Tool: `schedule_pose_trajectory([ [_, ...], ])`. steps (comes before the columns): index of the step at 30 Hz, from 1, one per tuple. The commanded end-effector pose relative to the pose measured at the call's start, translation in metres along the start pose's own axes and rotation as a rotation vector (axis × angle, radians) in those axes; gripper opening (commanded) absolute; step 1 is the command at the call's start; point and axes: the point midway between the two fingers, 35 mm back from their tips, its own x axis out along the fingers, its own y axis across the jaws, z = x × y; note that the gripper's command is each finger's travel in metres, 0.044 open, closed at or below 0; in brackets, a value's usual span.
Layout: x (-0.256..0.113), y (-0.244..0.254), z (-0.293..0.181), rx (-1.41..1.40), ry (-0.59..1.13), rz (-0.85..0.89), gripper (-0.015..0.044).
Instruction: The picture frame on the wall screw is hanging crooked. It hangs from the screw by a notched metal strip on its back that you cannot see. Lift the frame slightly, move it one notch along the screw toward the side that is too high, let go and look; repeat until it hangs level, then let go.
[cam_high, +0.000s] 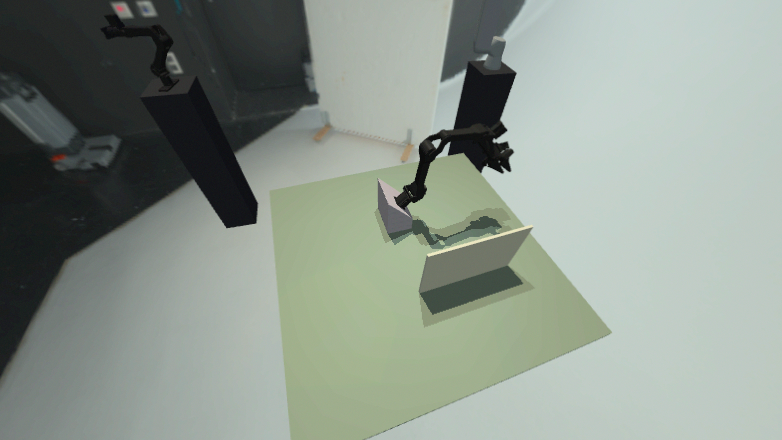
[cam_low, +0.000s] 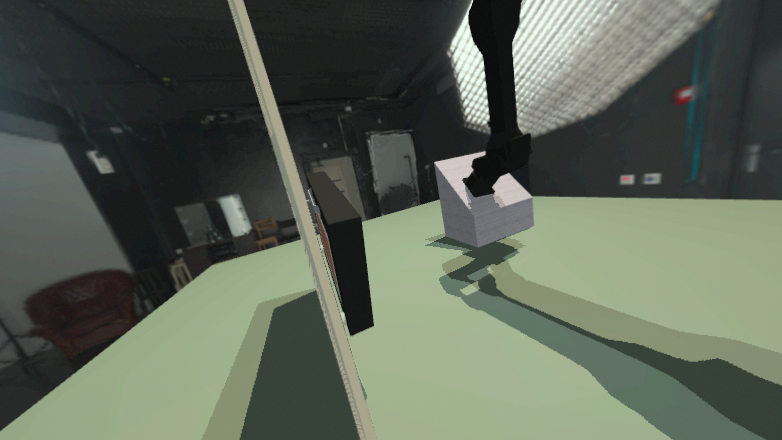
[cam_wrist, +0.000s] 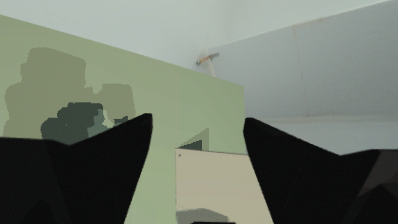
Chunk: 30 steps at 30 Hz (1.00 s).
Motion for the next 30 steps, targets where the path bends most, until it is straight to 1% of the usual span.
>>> schedule_pose_trajectory([
  [1,-0.005,-0.014,-0.072,0.727,-0.012,-0.254,0.026],
  [9,-0.005,-0.013,-0.116,1.104,-0.079,-0.384,0.026],
  [17,-0.007,-0.008,-0.163,1.481,-0.204,-0.509,0.026],
  [23,-0.009,-0.004,-0.2,1.759,-0.342,-0.594,0.026],
  [30,-0.014,0.002,-0.246,2.079,-0.57,-0.674,0.026],
])
